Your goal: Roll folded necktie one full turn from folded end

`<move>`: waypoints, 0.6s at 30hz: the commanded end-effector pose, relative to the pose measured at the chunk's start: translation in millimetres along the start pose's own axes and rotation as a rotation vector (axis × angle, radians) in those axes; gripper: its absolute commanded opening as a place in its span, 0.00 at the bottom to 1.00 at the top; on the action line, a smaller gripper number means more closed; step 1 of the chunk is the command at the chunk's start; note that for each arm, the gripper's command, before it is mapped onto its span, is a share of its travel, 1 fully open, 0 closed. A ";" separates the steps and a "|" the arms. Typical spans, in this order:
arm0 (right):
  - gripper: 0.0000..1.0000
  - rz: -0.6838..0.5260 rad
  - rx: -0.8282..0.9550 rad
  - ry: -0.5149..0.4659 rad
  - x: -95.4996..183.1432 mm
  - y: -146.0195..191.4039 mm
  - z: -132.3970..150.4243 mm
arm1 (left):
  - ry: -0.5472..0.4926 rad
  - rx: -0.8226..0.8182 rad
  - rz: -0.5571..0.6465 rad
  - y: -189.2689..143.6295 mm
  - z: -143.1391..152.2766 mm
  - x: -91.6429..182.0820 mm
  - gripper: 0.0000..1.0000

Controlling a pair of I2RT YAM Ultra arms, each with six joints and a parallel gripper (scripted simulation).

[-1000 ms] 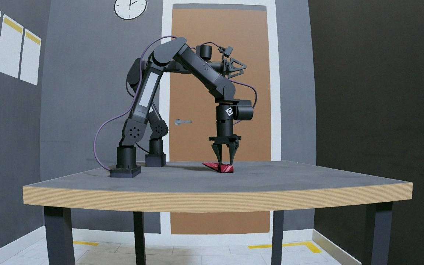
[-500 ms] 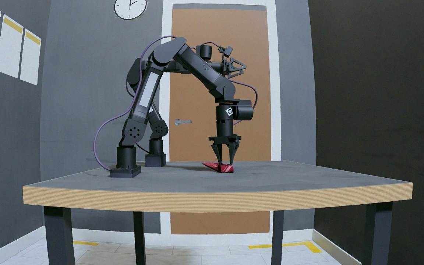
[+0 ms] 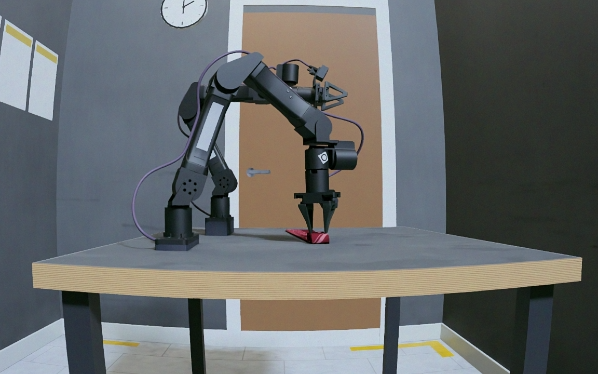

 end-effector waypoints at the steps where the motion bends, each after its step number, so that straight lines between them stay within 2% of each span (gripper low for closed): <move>1: 0.38 -0.003 -0.013 -0.008 -2.5 -0.3 -0.2 | -0.049 0.012 0.007 0.8 -17.9 2.0 1.00; 18: 0.38 -0.003 -0.029 -0.008 -2.5 -0.3 -0.2 | -0.049 0.012 0.007 0.8 -17.9 2.0 1.00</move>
Point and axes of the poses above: on each arm, the point where the finger pads meet when closed, its own x axis back along the fingers, its own y axis across the jaws, z = x × y, the point moved 6 cm from there along x, back along the fingers, and after that the axes turned 4 degrees about -x, right-handed, at the moved point
